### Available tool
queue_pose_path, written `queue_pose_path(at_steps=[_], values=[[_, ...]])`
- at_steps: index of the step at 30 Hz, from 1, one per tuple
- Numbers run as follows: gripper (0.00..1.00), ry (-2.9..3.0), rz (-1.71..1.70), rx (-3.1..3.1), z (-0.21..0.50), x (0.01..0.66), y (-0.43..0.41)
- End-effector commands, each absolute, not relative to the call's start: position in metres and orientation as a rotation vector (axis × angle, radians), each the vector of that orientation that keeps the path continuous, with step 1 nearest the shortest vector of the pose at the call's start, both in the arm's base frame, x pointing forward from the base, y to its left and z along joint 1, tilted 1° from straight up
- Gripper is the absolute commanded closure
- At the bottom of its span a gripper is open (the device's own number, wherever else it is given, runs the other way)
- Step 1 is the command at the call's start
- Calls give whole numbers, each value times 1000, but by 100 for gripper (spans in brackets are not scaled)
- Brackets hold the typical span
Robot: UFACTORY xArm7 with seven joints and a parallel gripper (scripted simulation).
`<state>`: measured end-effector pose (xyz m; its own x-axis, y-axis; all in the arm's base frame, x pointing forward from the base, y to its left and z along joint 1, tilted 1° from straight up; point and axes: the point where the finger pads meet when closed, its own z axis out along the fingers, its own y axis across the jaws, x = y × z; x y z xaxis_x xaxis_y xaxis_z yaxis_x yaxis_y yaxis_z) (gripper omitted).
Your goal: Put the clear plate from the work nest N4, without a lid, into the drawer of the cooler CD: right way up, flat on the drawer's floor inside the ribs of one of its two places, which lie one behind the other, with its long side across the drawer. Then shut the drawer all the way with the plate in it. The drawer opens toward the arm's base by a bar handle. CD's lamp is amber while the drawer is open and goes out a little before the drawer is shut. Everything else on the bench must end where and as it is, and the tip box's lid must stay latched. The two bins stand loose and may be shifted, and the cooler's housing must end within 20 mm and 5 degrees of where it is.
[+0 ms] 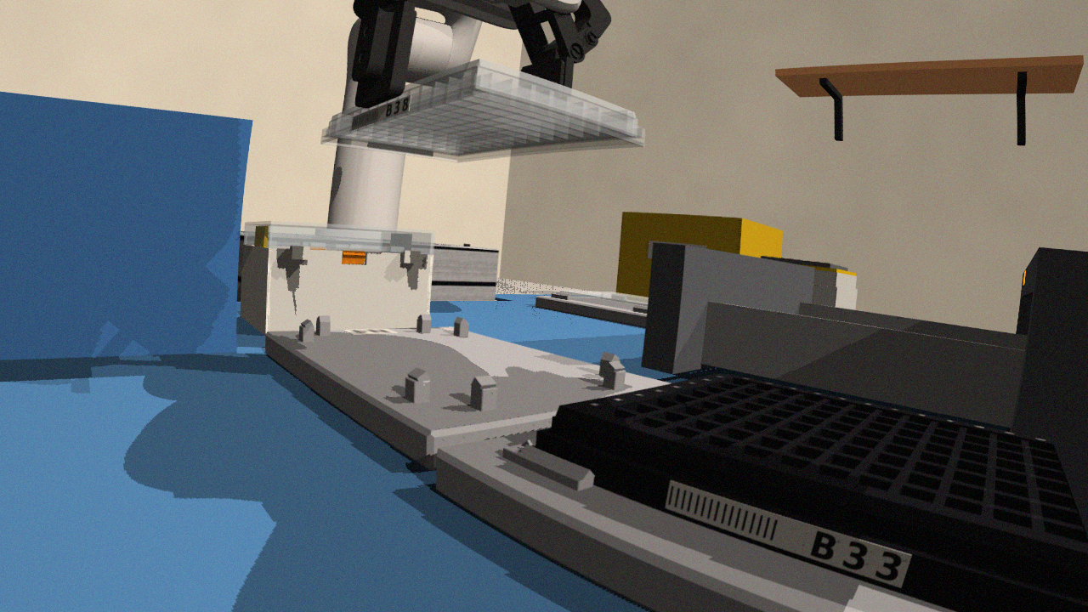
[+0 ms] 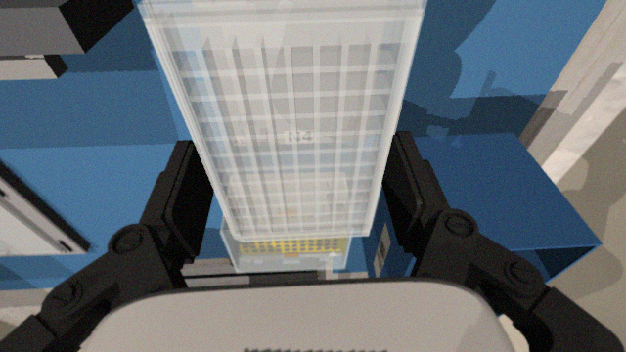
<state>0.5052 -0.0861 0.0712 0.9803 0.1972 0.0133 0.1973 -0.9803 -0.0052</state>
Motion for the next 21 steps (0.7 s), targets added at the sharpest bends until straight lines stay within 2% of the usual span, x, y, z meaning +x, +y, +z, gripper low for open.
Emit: queue_pose_path(at_steps=[1, 21], values=[[100, -311, -27, -3121, 82, 507, -86], [100, -311, -27, -3121, 107, 506, -87]])
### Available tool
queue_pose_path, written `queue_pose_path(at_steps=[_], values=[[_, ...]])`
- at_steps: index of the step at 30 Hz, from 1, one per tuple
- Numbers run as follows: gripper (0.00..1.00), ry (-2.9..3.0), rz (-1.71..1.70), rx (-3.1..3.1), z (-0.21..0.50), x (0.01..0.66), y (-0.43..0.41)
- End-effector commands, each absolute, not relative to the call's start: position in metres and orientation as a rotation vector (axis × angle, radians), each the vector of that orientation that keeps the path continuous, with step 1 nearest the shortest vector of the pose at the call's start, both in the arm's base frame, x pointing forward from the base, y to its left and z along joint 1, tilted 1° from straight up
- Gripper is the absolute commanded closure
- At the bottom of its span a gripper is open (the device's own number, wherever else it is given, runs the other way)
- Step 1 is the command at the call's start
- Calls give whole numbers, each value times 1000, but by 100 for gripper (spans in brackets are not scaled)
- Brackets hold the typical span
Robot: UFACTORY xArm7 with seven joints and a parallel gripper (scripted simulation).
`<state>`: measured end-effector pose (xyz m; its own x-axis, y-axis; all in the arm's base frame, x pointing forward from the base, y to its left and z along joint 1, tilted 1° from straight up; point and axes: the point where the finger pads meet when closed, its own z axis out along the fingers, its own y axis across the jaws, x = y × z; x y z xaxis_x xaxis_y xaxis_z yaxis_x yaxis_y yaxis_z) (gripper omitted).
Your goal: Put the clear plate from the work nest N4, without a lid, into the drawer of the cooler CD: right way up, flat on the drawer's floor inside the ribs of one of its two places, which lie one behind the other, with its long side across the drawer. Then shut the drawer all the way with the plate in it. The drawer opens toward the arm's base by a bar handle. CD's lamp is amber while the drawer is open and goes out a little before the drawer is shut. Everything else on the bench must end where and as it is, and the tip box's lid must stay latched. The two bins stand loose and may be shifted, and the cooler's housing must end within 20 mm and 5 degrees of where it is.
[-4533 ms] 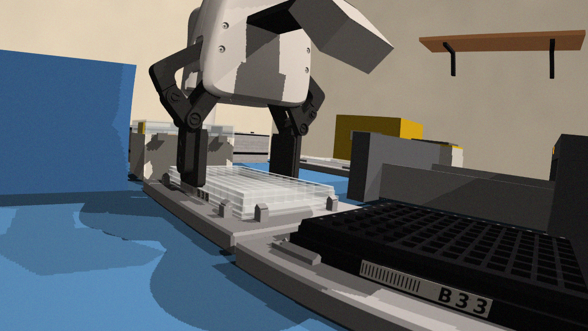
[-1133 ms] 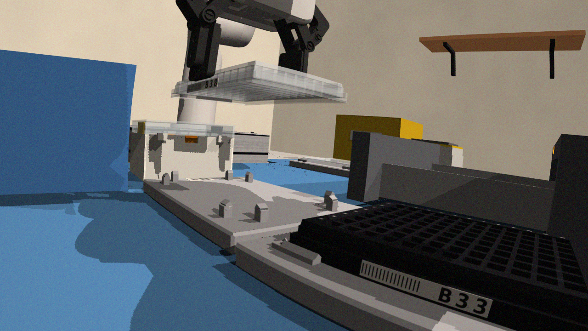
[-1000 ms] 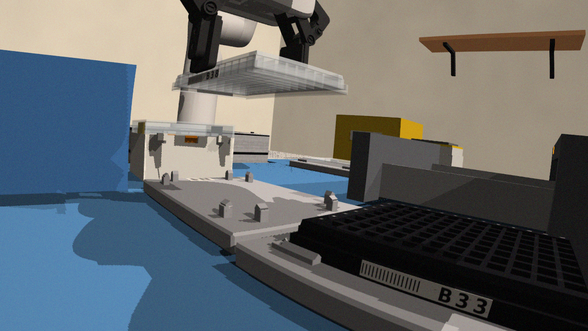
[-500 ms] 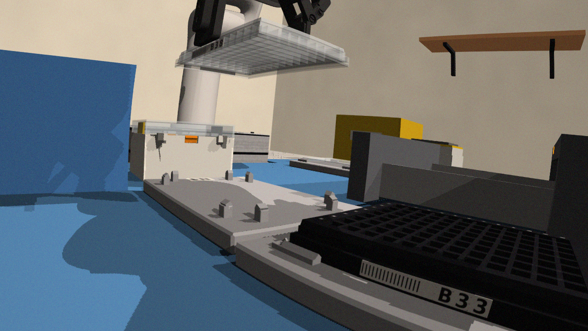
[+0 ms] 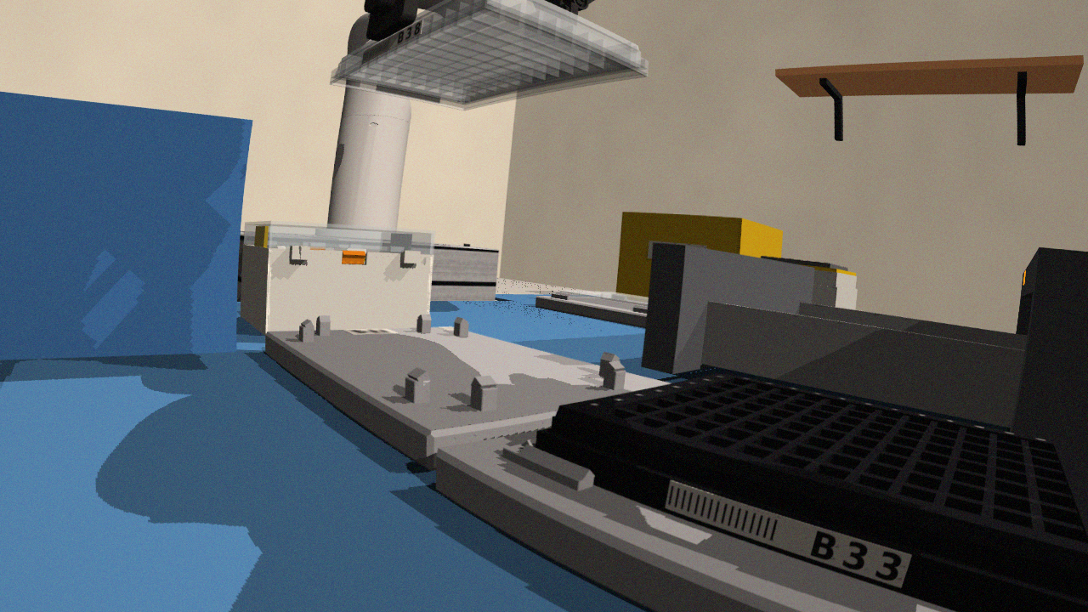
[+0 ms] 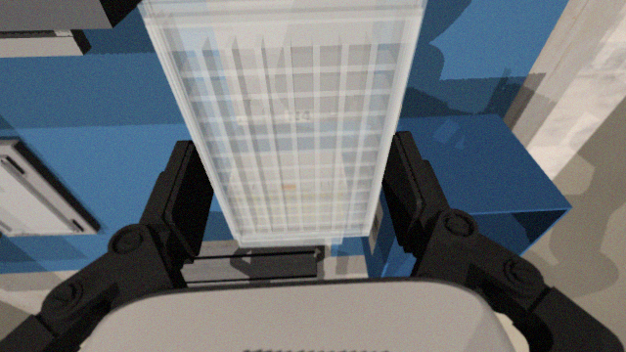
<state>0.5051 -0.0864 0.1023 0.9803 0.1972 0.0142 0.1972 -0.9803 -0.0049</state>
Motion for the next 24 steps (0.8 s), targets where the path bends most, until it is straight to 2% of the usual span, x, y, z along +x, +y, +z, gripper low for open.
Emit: queue_pose_path(at_steps=[1, 9, 24], values=[[100, -311, -27, -3121, 107, 506, -87], [100, -311, -27, -3121, 107, 506, -87], [100, -975, -29, -2984, 107, 517, -54]])
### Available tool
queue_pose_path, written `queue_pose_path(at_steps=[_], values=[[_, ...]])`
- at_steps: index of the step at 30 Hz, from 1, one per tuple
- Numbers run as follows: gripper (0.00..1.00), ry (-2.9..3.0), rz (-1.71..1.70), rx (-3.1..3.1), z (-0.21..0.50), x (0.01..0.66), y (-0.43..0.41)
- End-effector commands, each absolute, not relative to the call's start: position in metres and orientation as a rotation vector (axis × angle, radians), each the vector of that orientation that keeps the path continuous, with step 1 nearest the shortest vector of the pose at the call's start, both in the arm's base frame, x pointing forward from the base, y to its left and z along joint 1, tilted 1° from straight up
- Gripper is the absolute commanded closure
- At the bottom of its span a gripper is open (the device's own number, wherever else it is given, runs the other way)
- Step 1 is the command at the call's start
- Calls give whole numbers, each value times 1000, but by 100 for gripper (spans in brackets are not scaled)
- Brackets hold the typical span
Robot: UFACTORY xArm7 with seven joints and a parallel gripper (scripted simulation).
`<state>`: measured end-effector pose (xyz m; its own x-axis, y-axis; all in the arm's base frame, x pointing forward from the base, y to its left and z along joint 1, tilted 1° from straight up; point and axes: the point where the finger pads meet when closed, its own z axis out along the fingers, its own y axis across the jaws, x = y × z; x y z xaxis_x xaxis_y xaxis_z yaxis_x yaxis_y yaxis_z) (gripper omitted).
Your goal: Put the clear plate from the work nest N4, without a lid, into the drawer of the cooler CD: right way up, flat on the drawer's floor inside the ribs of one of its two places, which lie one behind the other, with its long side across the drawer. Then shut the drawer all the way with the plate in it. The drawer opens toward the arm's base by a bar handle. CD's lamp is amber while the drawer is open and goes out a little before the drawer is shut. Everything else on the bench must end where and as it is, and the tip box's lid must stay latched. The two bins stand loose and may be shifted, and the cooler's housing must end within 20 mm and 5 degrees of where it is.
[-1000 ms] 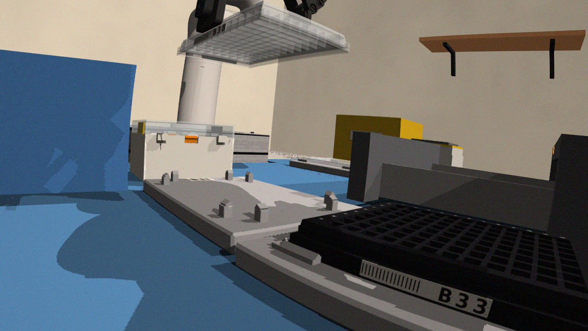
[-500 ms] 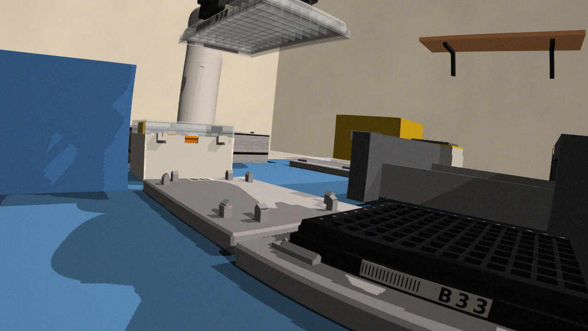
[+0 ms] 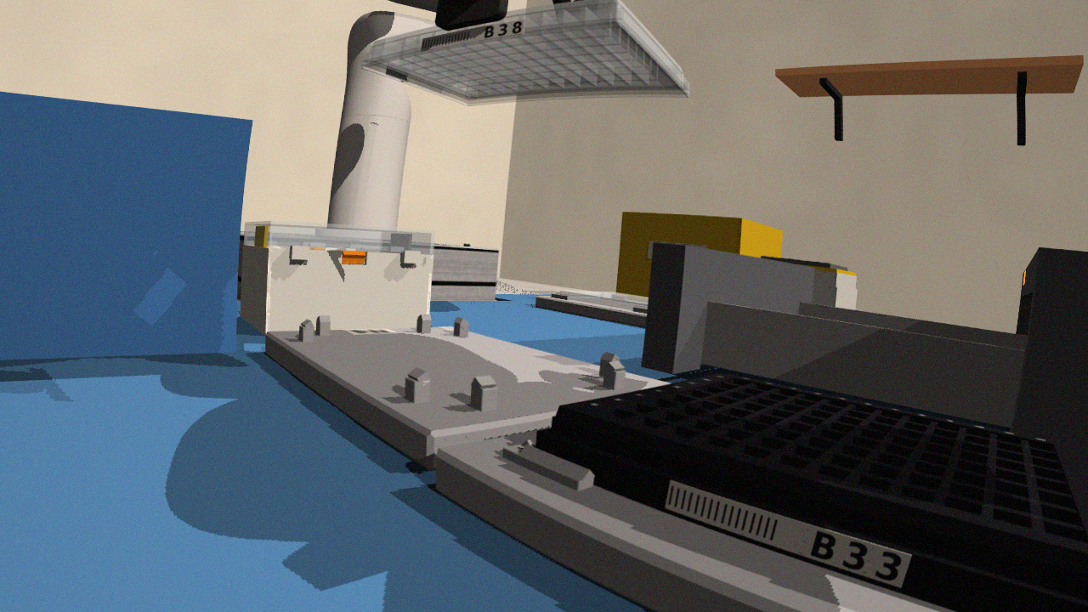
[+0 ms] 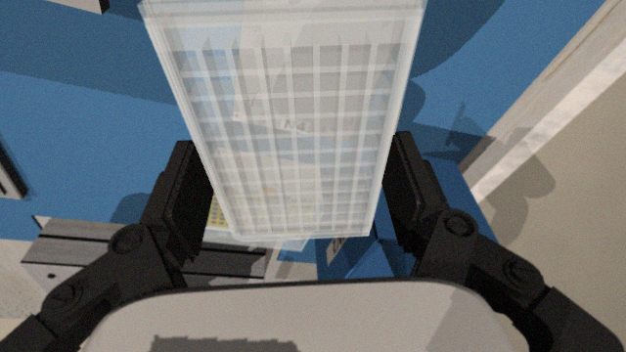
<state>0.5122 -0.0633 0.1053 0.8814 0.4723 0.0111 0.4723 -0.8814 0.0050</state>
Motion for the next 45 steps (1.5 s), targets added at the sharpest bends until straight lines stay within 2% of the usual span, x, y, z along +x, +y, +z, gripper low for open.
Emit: queue_pose_path(at_steps=[1, 28, 45], values=[[100, 1026, 29, 2971, 107, 518, -51], [100, 2136, 28, 2296, 108, 539, 12], [100, 2411, 27, 2002, 109, 552, 50]])
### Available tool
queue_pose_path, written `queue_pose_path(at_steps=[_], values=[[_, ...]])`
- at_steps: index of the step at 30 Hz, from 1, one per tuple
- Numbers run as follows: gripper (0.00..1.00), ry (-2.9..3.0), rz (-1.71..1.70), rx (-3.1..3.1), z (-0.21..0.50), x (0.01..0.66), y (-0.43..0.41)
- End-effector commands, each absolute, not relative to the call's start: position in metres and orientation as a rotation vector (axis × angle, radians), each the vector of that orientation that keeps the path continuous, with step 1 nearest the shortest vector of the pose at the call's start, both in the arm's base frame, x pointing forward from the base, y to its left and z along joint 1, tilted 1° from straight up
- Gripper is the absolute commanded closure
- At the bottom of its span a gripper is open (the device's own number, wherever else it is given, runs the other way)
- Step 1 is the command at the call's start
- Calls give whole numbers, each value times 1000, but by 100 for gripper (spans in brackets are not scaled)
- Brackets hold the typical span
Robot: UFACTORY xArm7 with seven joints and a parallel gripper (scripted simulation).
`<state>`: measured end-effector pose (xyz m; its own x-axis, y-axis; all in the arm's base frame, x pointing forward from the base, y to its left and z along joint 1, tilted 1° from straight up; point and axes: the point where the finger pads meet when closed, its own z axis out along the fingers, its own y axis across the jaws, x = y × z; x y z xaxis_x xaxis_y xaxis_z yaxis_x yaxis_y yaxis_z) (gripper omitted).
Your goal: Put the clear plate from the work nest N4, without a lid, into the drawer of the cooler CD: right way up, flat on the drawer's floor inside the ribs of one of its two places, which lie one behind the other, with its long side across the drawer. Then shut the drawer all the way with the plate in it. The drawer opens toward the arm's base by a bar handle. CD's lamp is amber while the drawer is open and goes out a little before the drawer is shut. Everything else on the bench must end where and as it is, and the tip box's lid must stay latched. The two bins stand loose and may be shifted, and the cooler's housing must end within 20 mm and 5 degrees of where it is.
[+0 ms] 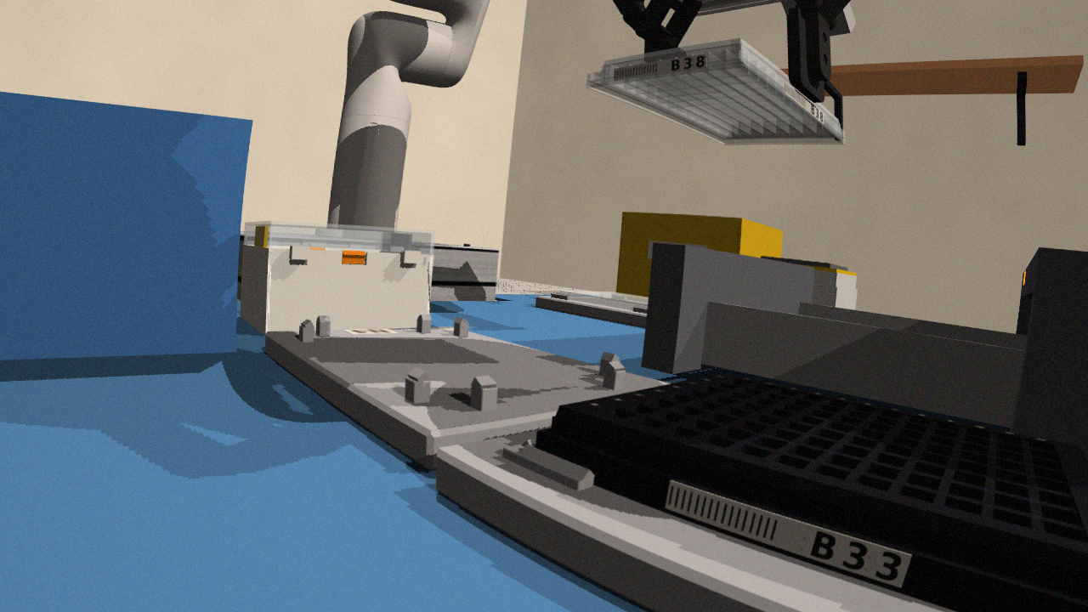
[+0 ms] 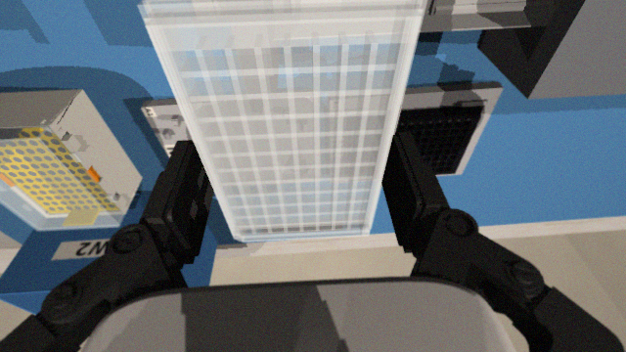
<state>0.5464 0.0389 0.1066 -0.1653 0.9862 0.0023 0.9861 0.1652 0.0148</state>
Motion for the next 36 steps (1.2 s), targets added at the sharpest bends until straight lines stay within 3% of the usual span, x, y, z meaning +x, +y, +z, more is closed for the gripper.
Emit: queue_pose_path(at_steps=[1, 36], values=[[100, 2411, 27, 2002, 109, 552, 50], [100, 2411, 28, 2002, 110, 578, 126]])
